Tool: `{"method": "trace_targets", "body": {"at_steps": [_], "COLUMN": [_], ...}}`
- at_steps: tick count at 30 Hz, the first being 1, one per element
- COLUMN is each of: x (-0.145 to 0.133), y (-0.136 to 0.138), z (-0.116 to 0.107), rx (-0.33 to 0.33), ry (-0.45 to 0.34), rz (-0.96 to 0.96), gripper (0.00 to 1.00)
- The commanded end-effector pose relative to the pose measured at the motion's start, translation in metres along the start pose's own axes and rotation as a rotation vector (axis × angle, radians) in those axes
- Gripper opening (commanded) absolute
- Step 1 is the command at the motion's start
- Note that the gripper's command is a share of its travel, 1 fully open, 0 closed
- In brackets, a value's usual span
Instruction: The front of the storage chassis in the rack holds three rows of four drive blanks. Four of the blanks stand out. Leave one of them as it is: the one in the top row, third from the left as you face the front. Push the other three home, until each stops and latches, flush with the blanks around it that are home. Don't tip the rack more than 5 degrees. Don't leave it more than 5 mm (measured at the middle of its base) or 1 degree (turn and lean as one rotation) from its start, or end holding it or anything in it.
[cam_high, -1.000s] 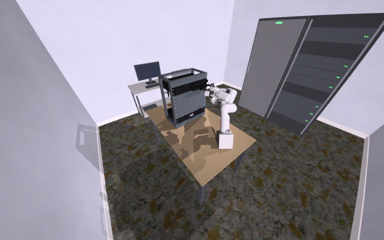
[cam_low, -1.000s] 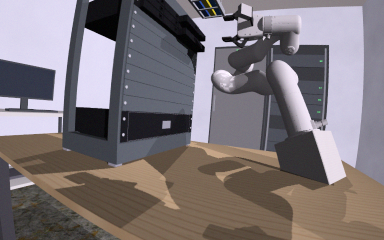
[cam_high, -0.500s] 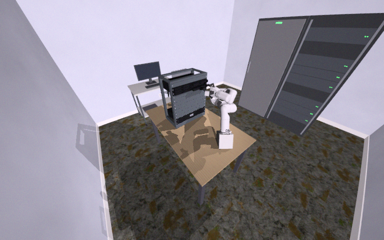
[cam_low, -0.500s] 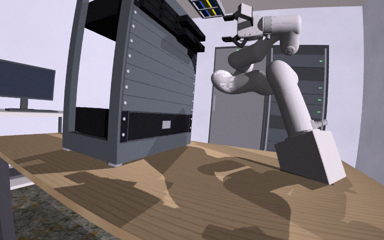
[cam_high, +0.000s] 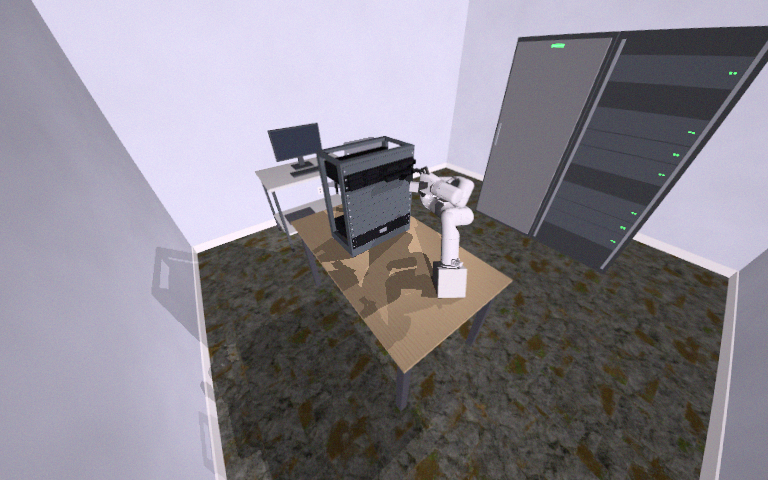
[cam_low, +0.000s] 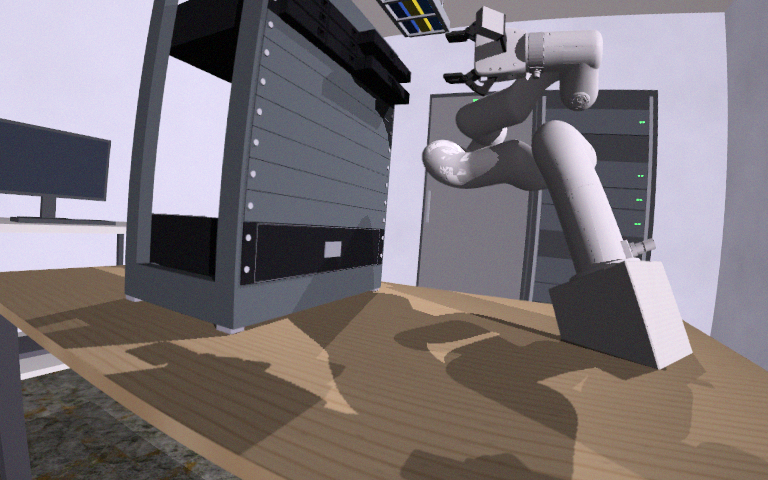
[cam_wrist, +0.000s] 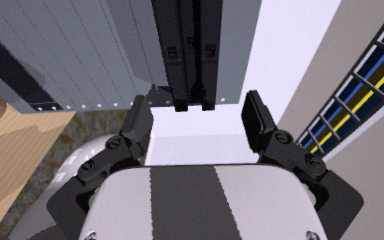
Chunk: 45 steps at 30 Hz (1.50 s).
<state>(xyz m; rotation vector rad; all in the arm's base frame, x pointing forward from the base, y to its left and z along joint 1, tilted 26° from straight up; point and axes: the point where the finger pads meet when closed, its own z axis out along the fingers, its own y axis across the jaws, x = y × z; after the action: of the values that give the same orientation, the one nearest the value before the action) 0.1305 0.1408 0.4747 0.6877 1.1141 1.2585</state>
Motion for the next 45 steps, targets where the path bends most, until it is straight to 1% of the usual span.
{"method": "trace_targets", "body": {"at_steps": [1, 37, 45], "x": [-0.0001, 0.0000, 0.0045], "y": [0.0005, 0.0004, -0.0048], "z": [0.0002, 0.0003, 0.0086], "rx": [0.001, 0.001, 0.001], "ry": [0.000, 0.000, 0.000], "rz": [0.001, 0.001, 0.001], "gripper": [0.00, 0.00, 0.00]}}
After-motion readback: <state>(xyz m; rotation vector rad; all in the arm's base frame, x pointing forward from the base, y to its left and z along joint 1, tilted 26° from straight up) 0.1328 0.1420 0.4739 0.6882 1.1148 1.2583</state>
